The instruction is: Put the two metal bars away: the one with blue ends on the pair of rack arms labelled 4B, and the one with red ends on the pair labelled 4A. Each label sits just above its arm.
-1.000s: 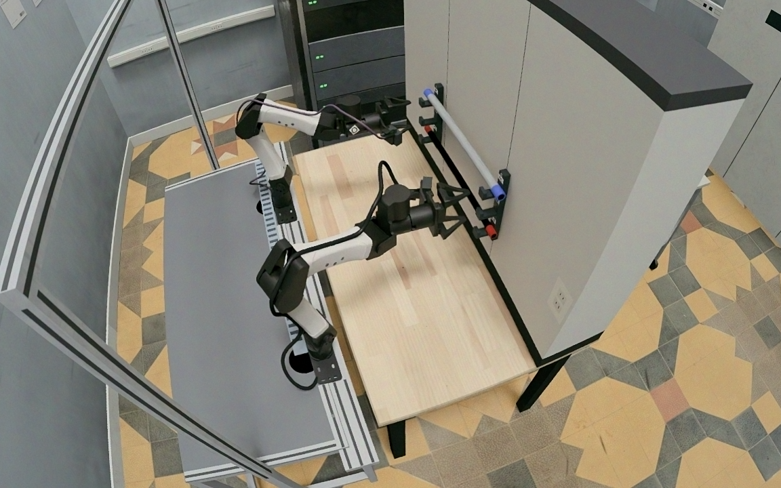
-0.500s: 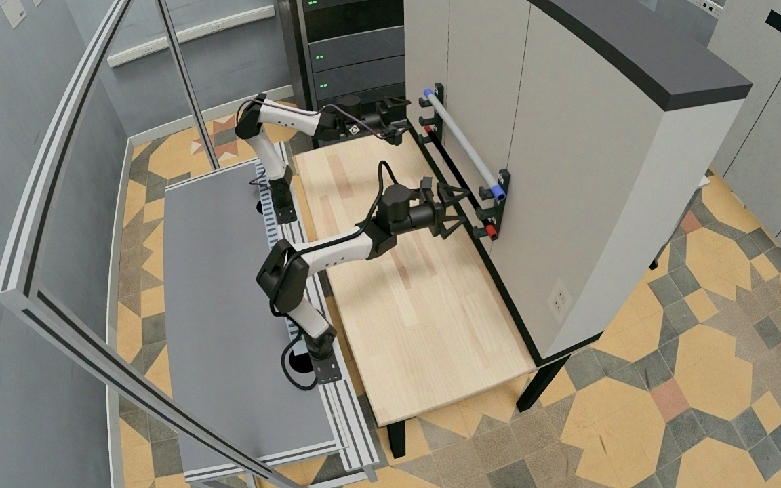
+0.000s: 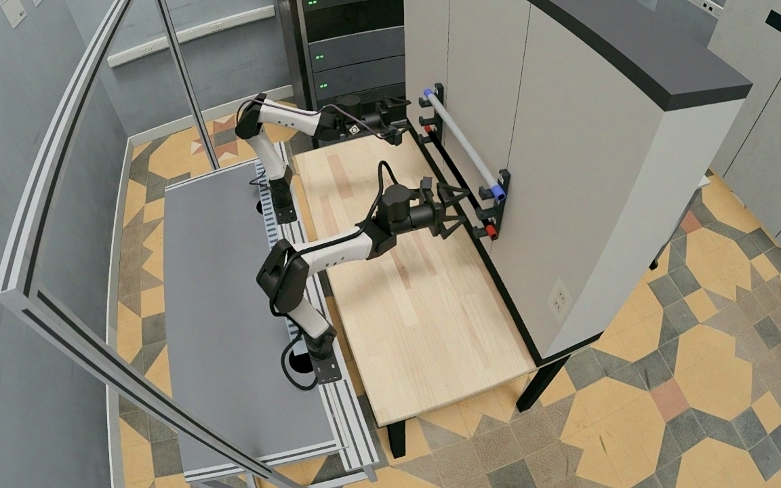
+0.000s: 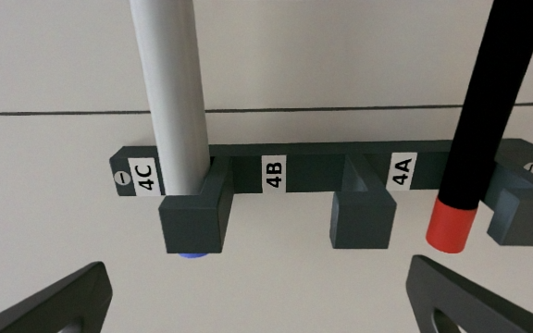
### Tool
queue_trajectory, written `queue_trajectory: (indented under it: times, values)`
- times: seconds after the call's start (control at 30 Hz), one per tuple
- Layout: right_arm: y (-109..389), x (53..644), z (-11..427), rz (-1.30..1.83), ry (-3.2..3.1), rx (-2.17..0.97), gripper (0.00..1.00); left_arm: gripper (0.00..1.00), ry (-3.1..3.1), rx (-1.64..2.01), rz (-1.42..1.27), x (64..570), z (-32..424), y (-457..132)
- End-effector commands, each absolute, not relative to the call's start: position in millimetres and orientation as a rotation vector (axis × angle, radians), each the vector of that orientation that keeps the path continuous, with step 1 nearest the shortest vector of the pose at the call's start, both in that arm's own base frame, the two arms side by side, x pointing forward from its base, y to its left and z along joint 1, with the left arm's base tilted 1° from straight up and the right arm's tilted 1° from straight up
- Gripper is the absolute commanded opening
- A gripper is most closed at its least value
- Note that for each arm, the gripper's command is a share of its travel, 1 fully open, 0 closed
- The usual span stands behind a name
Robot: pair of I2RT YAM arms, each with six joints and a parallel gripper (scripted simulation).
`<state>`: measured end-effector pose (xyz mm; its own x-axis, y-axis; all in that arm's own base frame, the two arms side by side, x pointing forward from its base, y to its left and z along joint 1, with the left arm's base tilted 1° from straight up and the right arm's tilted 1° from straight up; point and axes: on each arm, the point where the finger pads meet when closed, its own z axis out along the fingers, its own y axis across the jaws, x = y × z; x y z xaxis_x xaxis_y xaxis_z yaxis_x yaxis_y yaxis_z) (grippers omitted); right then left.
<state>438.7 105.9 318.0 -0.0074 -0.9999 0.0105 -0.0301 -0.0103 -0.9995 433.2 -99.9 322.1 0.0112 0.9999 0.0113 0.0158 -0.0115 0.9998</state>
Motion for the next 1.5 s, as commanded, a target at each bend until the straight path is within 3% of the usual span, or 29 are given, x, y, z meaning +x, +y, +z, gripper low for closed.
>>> queue_trajectory:
  times: [0.0, 1.47]
  values:
    - [104.9, 434.3, 334.3, -1.209, 1.210, -1.219, 1.00, 1.00, 1.200, 1.227, 1.206, 430.8, 328.5, -96.1]
    - [105.3, 434.7, 401.0, -1.209, 1.210, -1.219, 1.00, 1.00, 1.200, 1.227, 1.206, 431.2, 395.2, -96.8]
